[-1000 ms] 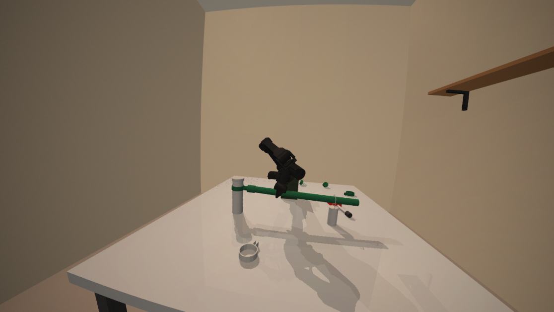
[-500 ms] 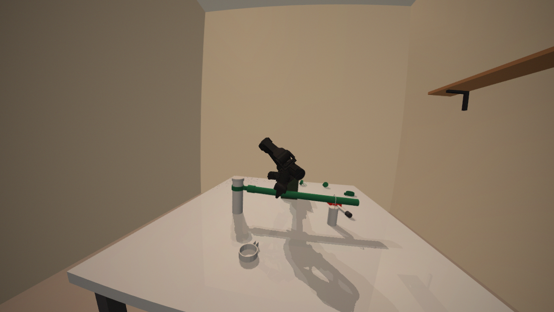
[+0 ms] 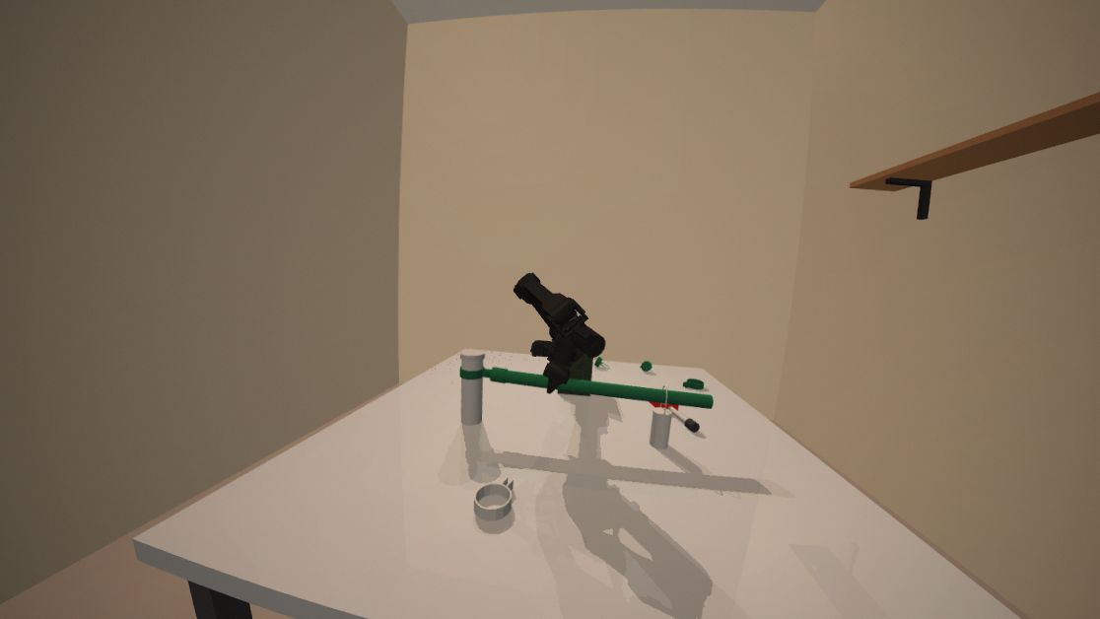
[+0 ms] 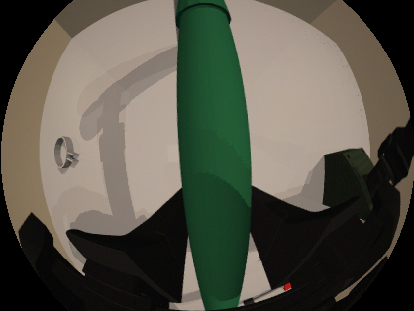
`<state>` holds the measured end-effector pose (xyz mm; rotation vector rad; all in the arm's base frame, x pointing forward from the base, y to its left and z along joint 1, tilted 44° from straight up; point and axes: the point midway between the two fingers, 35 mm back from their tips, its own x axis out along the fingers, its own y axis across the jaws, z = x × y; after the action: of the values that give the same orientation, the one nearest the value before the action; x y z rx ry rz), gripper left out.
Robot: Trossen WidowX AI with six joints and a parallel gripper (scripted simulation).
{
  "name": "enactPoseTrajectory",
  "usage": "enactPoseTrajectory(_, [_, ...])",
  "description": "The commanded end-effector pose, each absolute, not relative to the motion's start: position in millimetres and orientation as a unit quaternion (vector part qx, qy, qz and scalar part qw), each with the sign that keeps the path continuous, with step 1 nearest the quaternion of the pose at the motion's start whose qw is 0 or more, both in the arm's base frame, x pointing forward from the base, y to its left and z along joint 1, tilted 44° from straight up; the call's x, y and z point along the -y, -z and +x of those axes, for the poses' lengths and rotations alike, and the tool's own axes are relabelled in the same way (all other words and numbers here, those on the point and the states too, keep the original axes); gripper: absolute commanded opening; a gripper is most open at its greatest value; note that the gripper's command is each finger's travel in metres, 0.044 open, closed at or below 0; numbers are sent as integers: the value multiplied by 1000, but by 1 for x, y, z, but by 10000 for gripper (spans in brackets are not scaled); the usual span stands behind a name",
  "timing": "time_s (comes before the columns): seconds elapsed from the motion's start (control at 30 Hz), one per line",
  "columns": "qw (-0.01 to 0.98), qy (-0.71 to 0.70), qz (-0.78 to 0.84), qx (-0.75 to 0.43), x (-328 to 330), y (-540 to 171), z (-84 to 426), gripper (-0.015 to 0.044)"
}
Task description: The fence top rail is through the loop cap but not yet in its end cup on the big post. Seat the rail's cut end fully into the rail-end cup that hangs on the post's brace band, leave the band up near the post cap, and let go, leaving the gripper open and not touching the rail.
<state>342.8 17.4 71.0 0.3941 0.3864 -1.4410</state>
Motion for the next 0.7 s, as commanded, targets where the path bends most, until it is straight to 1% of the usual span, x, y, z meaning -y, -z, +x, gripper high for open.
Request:
enactPoseTrajectory(0.0, [719, 650, 176, -172, -17, -74, 344, 0])
enactPoseTrajectory(0.67, [717, 651, 178, -175, -17, -71, 343, 0])
